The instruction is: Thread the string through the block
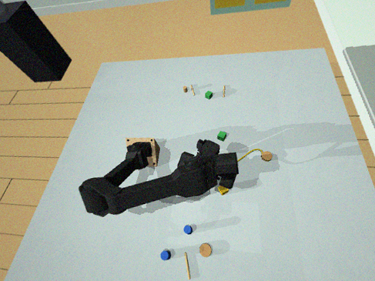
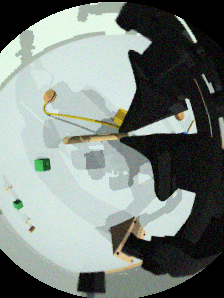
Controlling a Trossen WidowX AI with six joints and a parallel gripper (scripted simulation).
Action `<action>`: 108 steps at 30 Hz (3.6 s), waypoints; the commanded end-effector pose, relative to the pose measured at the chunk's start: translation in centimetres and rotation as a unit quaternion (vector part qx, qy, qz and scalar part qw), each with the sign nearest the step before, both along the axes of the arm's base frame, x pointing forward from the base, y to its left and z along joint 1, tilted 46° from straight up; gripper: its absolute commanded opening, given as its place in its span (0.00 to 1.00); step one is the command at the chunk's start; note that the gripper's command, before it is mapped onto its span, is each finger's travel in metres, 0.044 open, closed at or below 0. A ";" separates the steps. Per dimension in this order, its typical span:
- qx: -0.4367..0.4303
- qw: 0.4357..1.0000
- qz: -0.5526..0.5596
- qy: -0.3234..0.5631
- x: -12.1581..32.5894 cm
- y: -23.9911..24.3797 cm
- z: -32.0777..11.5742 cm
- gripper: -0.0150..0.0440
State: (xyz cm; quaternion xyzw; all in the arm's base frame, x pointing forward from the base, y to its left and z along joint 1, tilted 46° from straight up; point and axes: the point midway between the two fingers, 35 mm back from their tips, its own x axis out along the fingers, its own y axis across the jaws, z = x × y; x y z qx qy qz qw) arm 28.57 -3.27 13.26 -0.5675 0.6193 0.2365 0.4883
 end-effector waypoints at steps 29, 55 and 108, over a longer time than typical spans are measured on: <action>-0.094 0.993 -0.073 0.001 -0.7 -2.0 -1.4 0.25; -0.152 0.985 -0.082 0.013 -0.9 -2.5 -3.6 0.25; -0.153 0.985 -0.082 0.014 -3.2 -2.5 -8.6 0.25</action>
